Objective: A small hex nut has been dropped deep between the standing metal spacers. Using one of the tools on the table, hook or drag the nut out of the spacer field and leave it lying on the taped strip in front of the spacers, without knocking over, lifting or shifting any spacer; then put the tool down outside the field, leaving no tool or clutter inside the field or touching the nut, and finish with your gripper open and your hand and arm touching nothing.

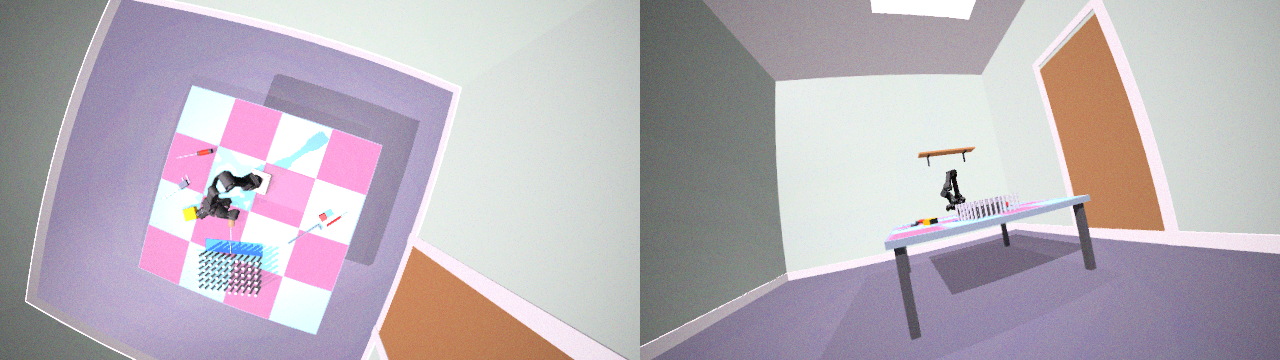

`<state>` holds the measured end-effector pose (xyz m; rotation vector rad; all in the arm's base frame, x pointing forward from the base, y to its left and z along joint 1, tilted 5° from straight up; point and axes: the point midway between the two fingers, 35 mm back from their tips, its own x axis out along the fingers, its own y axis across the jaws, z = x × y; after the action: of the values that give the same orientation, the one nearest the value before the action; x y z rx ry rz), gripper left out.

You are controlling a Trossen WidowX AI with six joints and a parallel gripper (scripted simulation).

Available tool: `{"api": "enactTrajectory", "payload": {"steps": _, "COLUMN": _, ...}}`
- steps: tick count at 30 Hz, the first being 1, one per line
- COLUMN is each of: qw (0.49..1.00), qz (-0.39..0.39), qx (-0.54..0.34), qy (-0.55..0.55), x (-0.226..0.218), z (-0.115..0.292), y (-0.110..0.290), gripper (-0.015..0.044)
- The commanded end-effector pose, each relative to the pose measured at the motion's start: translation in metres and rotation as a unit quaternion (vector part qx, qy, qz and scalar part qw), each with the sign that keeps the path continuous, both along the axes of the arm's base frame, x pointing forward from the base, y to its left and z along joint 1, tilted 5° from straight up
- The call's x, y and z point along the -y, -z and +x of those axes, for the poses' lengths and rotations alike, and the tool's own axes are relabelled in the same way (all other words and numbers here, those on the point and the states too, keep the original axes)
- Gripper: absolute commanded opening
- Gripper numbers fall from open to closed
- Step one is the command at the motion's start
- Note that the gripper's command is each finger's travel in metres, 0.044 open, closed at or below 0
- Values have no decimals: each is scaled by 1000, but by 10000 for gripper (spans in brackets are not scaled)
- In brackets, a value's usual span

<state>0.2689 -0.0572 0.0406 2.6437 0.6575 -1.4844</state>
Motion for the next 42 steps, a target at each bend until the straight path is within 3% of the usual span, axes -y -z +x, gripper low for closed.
{"api": "enactTrajectory", "payload": {"steps": 1, "qw": 1000, "qz": 2, "qx": 6, "qy": -3, "x": -1, "z": 0, "y": 7, "gripper": 0}}
{"api": "enactTrajectory", "payload": {"steps": 42, "qw": 1000, "qz": 2, "qx": 7, "qy": -2, "x": -13, "z": 28, "y": 8, "gripper": 0}}
